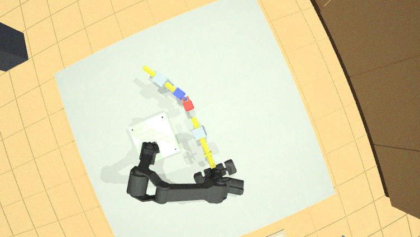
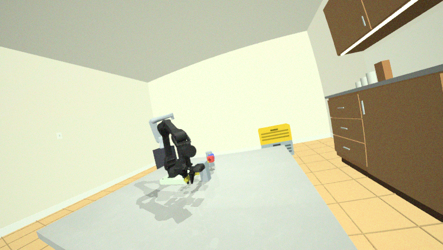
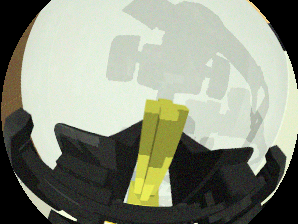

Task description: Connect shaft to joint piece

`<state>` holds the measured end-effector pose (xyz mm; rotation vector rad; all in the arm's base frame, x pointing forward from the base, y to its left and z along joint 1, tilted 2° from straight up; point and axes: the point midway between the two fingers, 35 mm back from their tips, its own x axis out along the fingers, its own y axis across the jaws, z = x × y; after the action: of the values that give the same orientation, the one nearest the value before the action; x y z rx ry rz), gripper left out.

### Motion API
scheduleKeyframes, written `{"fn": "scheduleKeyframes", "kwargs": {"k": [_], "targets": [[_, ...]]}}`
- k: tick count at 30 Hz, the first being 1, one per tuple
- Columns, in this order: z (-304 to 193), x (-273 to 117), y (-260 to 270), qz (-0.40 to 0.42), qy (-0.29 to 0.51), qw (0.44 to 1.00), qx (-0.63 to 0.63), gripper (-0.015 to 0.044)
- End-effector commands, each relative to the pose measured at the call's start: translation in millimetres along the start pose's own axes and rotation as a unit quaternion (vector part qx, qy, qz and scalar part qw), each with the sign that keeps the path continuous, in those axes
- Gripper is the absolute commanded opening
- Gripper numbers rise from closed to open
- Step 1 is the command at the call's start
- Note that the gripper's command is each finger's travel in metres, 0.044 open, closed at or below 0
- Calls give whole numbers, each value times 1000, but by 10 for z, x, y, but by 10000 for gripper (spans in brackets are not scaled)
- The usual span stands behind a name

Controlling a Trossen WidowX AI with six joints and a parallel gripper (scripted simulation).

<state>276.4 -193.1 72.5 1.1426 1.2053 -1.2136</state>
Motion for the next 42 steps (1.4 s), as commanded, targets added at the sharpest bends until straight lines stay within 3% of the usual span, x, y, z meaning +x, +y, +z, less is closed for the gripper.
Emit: {"fn": "scheduleKeyframes", "kwargs": {"k": [1,42], "targets": [[-62,0,2,6,-2,1000,1,0],[-690,8,6,10,1,1000,1,0]]}}
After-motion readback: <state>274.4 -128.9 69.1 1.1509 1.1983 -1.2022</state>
